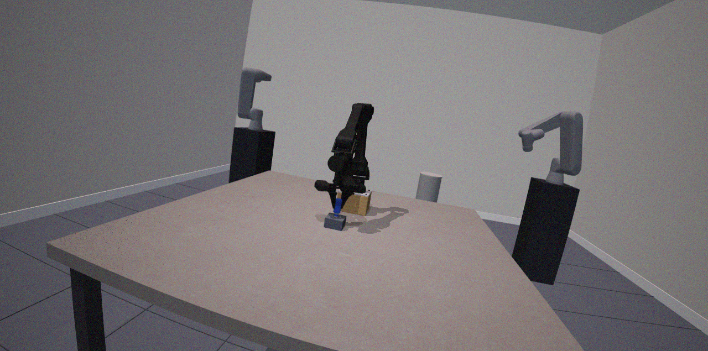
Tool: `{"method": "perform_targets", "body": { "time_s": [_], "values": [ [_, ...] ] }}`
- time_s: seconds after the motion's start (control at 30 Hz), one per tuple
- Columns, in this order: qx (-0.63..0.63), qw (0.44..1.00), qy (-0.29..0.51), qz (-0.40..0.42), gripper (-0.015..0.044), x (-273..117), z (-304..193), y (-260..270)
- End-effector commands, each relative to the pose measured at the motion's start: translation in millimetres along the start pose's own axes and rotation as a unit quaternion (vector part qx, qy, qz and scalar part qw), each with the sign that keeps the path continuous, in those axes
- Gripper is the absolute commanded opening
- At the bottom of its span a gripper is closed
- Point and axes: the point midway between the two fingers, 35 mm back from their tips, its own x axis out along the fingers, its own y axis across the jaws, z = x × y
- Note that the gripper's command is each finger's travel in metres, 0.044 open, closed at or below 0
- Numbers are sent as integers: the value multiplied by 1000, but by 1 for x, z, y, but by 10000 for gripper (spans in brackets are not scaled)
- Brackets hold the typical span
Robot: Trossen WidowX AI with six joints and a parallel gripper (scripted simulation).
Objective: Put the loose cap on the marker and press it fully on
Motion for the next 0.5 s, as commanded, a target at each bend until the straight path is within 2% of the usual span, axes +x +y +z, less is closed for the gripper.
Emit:
{"method": "perform_targets", "body": {
  "time_s": [0.0,0.47],
  "values": [
    [0,1000,0,0,26,0,0,0],
    [0,1000,0,0,394,0,0,0]
  ]
}}
